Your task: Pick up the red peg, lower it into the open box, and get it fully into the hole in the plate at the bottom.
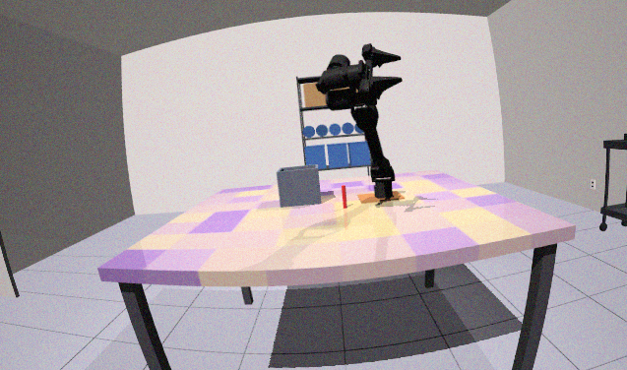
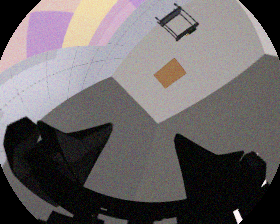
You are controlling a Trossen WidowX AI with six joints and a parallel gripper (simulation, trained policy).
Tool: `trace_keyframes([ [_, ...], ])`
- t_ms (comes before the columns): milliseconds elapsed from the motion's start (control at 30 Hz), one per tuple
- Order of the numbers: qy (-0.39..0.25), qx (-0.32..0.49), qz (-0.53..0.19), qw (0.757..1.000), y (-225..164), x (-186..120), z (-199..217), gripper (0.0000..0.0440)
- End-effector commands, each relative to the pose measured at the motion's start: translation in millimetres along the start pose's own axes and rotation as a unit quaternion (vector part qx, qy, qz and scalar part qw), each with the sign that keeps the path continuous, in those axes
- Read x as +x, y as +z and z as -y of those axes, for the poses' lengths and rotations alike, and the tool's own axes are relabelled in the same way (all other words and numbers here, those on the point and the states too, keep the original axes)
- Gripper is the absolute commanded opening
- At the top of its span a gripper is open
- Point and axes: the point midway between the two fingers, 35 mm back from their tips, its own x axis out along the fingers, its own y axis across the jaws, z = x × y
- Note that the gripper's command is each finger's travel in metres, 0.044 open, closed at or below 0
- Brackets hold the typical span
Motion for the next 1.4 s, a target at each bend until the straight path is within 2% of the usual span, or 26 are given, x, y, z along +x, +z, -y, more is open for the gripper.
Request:
trace_keyframes([
  [0,0.003,0.011,-0.013,1.000,-4.1,-6.5,0.7,0.0423],
  [67,0.007,0.039,-0.034,0.999,-10.3,-16.5,1.0,0.0440],
  [333,0.016,0.151,-0.115,0.982,-30.7,-55.5,2.1,0.0440],
  [667,0.015,0.279,-0.223,0.934,-49.6,-109.4,4.3,0.0440],
  [1000,-0.002,0.392,-0.330,0.859,-58.3,-166.7,5.3,0.0440],
  [1367,-0.037,0.496,-0.440,0.747,-53.6,-231.0,7.3,0.0440],
])
